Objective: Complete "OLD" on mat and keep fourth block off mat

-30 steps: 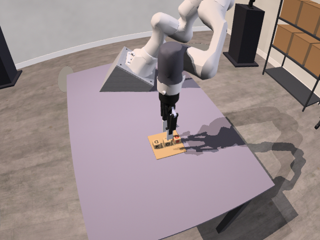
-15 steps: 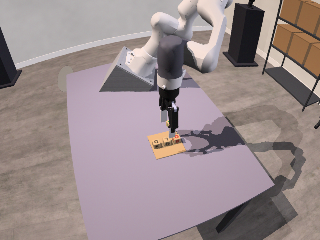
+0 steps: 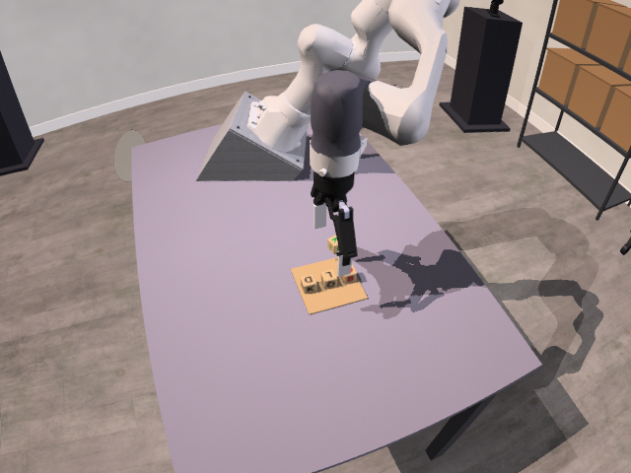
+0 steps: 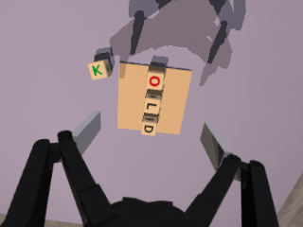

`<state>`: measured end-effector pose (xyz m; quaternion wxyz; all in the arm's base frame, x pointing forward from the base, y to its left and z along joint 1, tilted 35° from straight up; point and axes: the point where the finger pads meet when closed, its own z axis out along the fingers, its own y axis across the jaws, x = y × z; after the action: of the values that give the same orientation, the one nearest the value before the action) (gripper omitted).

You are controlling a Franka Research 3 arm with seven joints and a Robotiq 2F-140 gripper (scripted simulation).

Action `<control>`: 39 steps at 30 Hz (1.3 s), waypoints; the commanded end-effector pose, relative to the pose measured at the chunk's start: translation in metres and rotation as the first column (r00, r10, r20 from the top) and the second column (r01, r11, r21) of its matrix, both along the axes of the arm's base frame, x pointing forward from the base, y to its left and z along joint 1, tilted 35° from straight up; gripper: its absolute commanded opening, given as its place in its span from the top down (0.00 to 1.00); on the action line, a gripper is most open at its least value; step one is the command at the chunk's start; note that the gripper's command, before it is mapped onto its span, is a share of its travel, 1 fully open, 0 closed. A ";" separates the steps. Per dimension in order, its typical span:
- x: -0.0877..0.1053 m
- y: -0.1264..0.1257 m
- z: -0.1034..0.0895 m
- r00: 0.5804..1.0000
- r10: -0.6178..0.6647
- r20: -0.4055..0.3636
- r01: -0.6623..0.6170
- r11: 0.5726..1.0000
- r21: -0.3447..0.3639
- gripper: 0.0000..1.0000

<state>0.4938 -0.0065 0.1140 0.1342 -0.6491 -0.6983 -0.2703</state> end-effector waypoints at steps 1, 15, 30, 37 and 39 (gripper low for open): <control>-0.001 -0.001 0.001 1.000 -0.005 -0.004 0.005 1.000 0.001 0.00; -0.006 -0.017 0.024 1.000 -0.005 -0.004 0.005 1.000 0.001 0.00; -0.012 -0.040 0.058 1.000 -0.005 -0.004 0.005 1.000 0.001 0.00; -0.012 -0.041 0.059 1.000 -0.005 -0.004 0.005 1.000 0.001 0.00; -0.012 -0.041 0.059 1.000 -0.005 -0.004 0.005 1.000 0.001 0.00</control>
<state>0.4821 -0.0460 0.1714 0.1329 -0.6477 -0.6996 -0.2707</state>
